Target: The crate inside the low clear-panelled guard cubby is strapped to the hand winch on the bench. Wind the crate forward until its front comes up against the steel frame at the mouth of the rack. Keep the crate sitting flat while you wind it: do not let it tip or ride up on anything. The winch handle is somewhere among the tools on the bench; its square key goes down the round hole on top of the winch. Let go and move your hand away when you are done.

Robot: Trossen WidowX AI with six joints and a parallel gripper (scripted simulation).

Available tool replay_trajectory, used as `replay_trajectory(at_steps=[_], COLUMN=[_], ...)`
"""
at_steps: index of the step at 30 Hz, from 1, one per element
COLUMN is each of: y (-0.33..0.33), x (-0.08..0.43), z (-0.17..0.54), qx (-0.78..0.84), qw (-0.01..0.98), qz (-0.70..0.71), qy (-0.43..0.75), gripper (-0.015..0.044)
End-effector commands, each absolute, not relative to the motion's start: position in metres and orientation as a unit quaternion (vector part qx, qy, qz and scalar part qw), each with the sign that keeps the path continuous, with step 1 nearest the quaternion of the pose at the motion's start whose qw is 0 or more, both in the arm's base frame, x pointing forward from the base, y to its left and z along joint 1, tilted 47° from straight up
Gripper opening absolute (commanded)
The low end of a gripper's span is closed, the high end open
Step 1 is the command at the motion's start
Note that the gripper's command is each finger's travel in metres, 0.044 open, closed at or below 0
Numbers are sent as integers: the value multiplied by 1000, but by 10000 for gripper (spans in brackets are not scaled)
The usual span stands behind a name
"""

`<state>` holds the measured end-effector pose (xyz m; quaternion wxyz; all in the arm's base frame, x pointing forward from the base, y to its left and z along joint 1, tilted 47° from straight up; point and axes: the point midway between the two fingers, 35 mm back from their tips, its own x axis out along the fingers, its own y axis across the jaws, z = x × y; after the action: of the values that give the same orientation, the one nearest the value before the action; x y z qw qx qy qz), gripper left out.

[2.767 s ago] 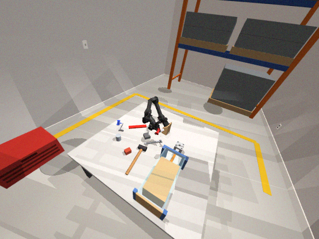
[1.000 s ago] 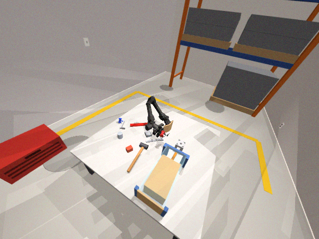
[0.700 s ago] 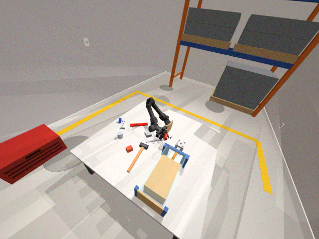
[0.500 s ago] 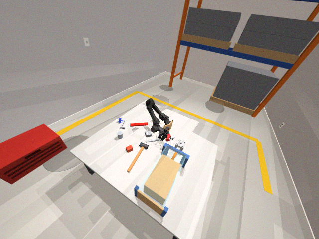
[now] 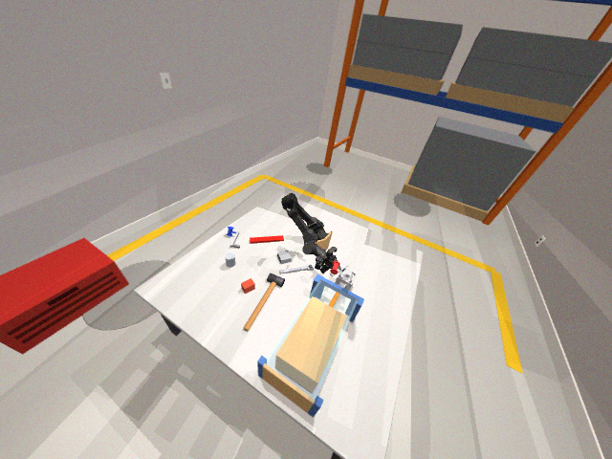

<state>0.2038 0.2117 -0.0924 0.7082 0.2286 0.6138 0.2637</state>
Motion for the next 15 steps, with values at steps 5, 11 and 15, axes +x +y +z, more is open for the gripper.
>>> replay_trajectory(at_steps=[5, 11, 15], y=[232, 232, 229], x=[182, 181, 182], z=[-107, -110, -114], qx=[242, 243, 245], qw=[702, 704, 710], qz=[277, 281, 289], qy=[610, 605, 594], gripper=[0, 0, 0])
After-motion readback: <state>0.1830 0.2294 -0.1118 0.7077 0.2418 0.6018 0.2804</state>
